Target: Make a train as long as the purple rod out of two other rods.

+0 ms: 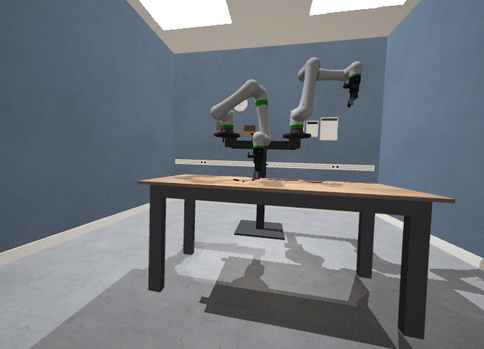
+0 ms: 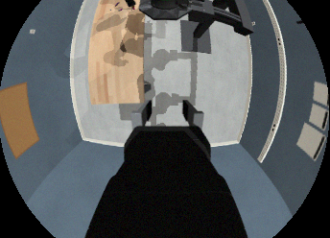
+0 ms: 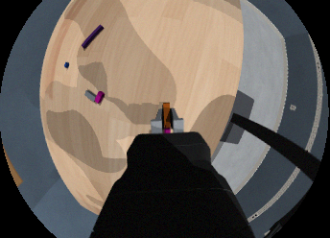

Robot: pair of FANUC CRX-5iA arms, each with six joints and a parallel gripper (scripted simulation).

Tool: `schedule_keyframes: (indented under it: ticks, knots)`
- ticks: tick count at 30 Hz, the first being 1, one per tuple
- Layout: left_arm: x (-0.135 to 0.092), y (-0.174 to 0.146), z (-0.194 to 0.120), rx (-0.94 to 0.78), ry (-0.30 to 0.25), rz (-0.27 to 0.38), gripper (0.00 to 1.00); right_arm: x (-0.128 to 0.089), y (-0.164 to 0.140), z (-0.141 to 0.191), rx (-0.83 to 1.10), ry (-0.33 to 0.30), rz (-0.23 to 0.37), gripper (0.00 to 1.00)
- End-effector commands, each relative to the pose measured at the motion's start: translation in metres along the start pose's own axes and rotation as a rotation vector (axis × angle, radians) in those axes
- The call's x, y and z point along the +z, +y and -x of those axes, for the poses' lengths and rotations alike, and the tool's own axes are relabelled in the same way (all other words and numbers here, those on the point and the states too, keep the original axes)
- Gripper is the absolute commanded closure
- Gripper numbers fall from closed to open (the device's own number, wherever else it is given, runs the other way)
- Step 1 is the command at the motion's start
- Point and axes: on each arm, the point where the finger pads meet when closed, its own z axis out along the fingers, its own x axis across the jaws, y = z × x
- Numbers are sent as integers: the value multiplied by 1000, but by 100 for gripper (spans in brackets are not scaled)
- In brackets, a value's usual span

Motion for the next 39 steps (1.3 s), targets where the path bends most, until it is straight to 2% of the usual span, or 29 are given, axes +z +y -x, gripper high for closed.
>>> schedule_keyframes:
  ticks: [1, 6, 8, 16, 20, 39]
  knots:
    - [-1, 0, 0, 0, 0, 2, 0, -2, 1, 1, 0, -1, 1, 76]
    - [-1, 0, 0, 0, 0, 2, 0, -22, 1, 1, 0, -1, 1, 76]
    - [-1, 0, 0, 0, 0, 2, 0, -22, 1, 1, 0, -1, 1, 76]
    - [-1, 0, 0, 0, 0, 2, 0, -80, 0, 1, 0, -1, 1, 76]
    - [-1, 0, 0, 0, 0, 2, 0, -97, 0, 1, 0, -1, 1, 76]
    - [-1, 0, 0, 0, 0, 2, 0, -101, 0, 1, 0, -1, 1, 76]
